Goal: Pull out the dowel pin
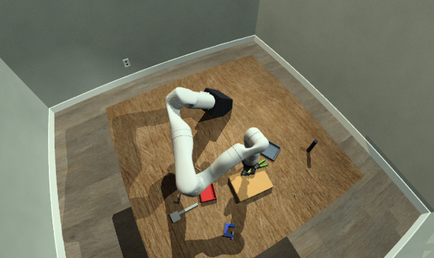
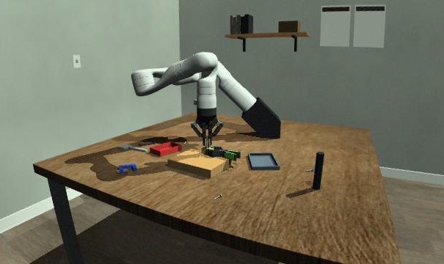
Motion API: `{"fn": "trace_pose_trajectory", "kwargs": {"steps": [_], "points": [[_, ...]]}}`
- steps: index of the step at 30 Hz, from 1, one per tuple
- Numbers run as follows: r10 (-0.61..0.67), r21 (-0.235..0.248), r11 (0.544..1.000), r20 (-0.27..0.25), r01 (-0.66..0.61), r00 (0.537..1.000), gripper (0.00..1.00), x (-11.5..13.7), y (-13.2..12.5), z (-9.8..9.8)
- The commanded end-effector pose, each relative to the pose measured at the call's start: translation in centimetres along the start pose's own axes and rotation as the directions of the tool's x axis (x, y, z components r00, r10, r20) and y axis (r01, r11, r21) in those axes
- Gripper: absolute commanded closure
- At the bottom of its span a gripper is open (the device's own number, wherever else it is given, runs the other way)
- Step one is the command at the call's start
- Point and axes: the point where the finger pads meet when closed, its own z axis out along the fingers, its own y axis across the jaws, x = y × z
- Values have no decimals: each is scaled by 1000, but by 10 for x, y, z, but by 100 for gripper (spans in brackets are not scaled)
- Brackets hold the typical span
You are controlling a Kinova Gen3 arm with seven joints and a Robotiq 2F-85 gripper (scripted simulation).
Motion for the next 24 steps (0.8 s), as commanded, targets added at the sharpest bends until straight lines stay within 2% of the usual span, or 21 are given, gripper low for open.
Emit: {"fn": "trace_pose_trajectory", "kwargs": {"steps": [1, 24], "points": [[9, 1, 1000, 3, -9, 1000, 90, -1, 0, -1], [90, 0, 996, 3, -90, 996, 90, -1, 0, -2]]}}
